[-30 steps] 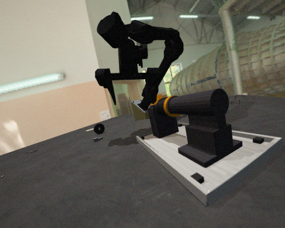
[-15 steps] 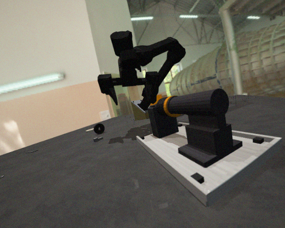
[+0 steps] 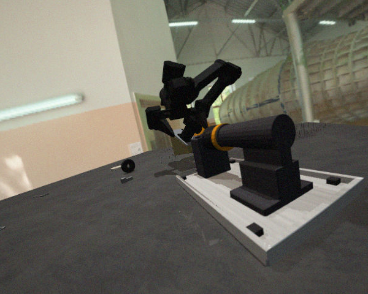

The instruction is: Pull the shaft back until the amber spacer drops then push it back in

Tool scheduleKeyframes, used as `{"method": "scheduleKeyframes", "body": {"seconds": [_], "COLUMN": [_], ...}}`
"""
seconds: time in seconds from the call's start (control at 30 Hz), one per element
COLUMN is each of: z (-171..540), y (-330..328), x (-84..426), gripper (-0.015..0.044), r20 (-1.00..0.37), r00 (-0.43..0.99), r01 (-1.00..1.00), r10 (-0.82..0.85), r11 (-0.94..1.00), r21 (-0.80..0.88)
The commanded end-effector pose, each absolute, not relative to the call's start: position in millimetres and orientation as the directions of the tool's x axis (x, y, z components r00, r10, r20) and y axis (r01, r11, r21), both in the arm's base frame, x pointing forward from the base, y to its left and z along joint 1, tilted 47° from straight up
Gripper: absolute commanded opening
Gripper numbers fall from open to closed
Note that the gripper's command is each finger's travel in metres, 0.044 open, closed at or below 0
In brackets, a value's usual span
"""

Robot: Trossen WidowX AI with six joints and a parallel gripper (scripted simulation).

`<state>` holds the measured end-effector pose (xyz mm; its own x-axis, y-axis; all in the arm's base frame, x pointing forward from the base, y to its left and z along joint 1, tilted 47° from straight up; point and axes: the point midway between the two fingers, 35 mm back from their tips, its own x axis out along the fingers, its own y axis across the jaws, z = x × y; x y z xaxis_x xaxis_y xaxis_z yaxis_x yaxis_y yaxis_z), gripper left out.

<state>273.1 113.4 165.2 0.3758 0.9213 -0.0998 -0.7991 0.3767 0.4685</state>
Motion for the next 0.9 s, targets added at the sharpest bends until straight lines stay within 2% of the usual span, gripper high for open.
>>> {"method": "scheduleKeyframes", "body": {"seconds": [0.0,0.87], "z": [165.5,164.2], "y": [113.6,122.7], "x": [269.8,274.1], "gripper": [0.044,0.044], "r20": [-0.092,-0.096], "r00": [0.369,0.369], "r01": [-0.803,-0.803], "r10": [0.925,0.925], "r11": [0.367,0.369], "r21": [0.47,0.469]}}
